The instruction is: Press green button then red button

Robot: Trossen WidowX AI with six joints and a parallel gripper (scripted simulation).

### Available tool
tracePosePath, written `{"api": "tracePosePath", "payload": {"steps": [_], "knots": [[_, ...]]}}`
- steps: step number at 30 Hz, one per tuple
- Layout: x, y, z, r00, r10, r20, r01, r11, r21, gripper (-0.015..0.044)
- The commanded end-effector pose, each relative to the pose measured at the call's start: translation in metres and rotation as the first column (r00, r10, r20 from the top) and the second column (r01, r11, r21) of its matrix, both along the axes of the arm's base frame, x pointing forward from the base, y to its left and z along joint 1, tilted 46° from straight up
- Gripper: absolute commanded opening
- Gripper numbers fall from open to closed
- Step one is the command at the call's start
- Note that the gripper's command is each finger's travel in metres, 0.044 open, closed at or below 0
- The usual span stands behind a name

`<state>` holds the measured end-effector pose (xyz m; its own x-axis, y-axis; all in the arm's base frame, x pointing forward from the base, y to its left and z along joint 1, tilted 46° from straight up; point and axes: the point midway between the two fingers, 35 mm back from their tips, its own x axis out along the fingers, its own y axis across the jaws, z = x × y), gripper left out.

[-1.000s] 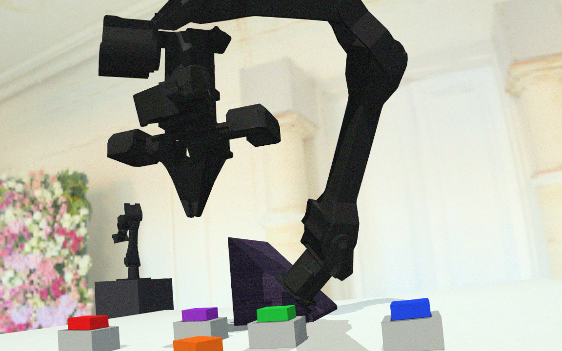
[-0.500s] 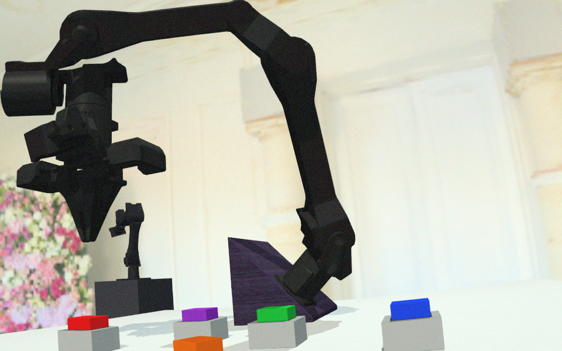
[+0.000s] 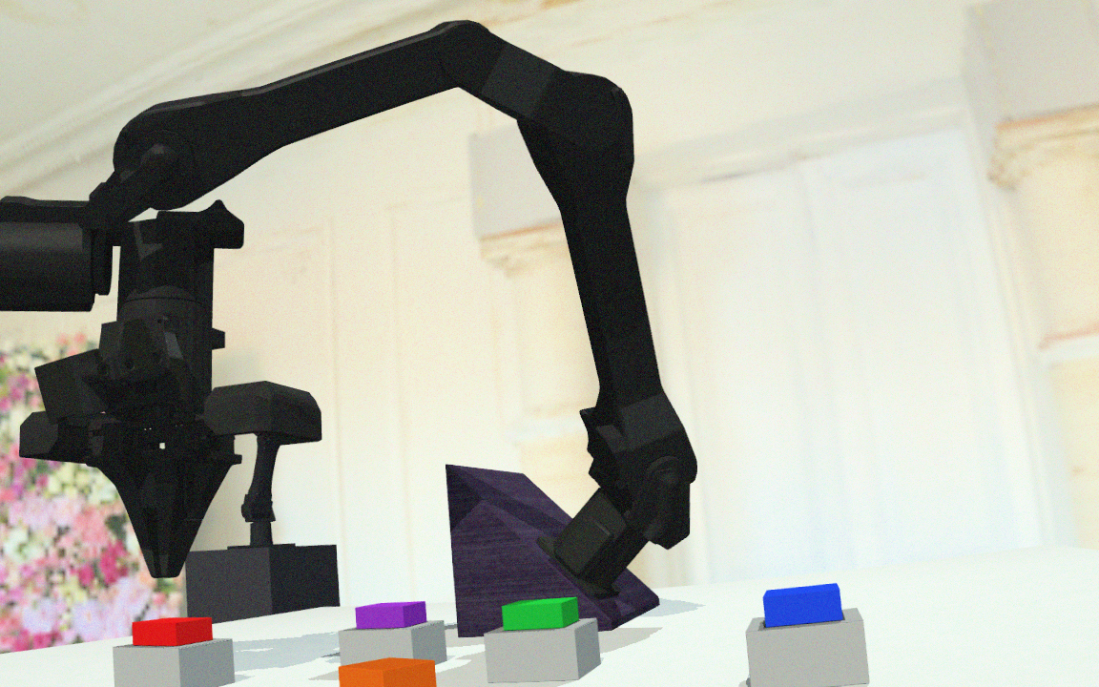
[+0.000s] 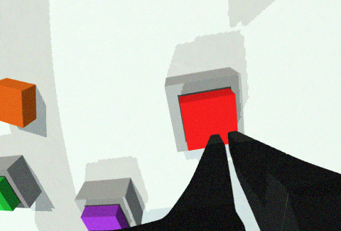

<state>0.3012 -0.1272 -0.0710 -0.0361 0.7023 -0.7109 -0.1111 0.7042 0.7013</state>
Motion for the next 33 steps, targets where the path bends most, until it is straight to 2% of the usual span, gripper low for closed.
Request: {"api": "tracePosePath", "payload": {"steps": [1,33], "knots": [[-0.002,0.007,-0.005,1.0,-0.004,-0.007,0.004,1.0,0.009,0.002],[-0.003,0.024,-0.021,1.0,-0.004,-0.006,0.004,1.0,0.01,0.002]]}}
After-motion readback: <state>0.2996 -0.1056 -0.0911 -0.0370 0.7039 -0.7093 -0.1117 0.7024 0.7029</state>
